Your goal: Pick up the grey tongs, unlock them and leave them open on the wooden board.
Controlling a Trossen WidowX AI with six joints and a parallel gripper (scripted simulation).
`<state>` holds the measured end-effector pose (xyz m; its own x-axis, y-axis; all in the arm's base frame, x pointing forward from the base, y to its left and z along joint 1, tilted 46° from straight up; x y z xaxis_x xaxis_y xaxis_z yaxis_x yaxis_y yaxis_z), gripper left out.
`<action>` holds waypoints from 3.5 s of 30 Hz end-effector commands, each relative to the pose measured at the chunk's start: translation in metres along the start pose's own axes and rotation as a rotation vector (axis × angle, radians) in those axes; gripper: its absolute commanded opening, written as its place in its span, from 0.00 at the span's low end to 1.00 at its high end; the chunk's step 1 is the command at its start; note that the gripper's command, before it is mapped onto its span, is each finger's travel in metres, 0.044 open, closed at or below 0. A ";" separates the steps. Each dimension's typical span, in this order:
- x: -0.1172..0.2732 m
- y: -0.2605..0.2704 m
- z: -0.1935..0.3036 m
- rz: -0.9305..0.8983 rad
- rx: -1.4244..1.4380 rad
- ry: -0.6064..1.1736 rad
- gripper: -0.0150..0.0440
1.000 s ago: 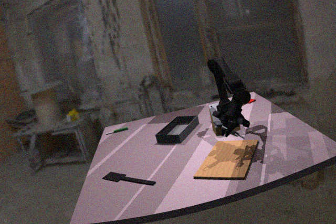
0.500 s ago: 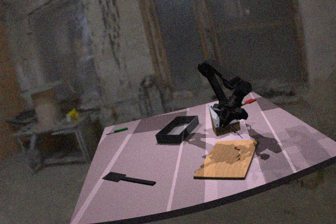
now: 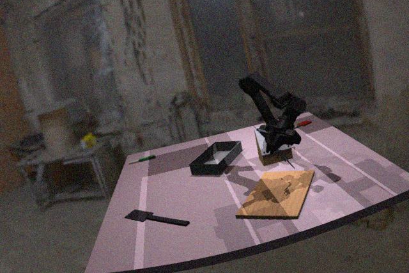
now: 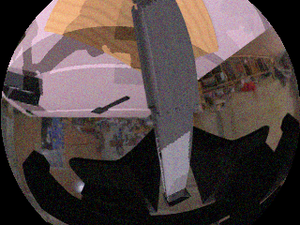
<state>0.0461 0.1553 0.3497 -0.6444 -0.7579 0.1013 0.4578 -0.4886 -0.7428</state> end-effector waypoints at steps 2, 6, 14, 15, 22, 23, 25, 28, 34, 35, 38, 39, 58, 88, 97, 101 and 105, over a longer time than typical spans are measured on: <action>0.000 0.000 0.001 -0.003 -0.010 0.008 0.00; 0.000 0.000 0.001 -0.003 -0.010 0.008 0.00; 0.000 0.000 0.001 -0.003 -0.010 0.008 0.00; 0.000 0.000 0.001 -0.003 -0.010 0.008 0.00; 0.000 0.000 0.001 -0.003 -0.010 0.008 0.00; 0.000 0.000 0.001 -0.003 -0.008 0.006 0.00; -0.001 -0.001 0.000 -0.004 0.001 -0.003 0.00; -0.005 -0.003 -0.004 -0.008 0.027 -0.033 0.00; -0.014 -0.008 -0.012 -0.022 0.086 -0.110 0.00; -0.016 -0.008 -0.014 -0.025 0.095 -0.123 0.00; -0.020 -0.009 -0.018 -0.034 0.120 -0.165 0.00; -0.022 -0.010 -0.019 -0.037 0.128 -0.179 0.00; -0.052 -0.009 -0.041 -0.103 0.203 -0.460 0.00; -0.092 0.003 -0.047 -0.133 0.039 -0.897 0.00; -0.095 0.004 -0.046 -0.126 0.010 -0.928 0.00; -0.095 0.004 -0.046 -0.126 0.010 -0.928 0.00; -0.098 0.005 -0.050 -0.126 0.009 -0.928 0.00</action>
<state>0.0815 0.2469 0.3026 0.0556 -0.7331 0.6778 0.4203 -0.5986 -0.6820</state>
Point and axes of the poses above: the point midway between the two fingers, 35 mm back from their tips, its own x axis back along the fingers, its own y axis across the jaws, z = x × y, the point moved 3 cm from there along x, back along the fingers, and after that the axes turned 8 degrees about -x, right-handed, at the moved point
